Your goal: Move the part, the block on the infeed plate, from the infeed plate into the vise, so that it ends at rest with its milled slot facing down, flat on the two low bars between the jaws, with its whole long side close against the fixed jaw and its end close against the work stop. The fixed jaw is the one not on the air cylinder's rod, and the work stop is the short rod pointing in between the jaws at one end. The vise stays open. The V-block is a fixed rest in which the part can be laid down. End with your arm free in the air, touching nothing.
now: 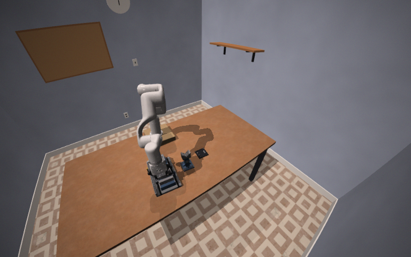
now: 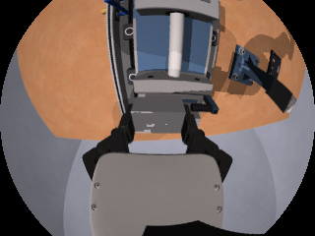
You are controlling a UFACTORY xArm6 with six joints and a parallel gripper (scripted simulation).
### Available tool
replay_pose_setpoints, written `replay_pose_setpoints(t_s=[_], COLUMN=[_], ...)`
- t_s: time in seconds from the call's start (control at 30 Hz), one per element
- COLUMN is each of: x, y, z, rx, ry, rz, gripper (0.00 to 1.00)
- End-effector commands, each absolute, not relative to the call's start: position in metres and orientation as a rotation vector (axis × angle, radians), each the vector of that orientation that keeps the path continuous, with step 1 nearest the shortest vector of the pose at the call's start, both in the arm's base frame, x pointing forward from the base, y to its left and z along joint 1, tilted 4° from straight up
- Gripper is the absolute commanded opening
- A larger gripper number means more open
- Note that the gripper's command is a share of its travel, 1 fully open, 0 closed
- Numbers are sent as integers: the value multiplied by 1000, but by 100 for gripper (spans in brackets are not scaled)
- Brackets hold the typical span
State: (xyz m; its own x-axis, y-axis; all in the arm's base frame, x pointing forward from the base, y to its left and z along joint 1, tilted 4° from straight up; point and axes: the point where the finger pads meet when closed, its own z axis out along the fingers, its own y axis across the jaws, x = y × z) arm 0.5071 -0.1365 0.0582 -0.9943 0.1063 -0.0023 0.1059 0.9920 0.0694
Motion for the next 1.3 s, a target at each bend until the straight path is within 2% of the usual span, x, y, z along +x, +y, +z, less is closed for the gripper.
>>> replay_pose_setpoints(t_s=[0.0,1.27], x=[509,509], y=[-137,-136], z=[59,49], rx=[166,166], ry=[3124,3124], rz=[106,106], gripper=[0,0])
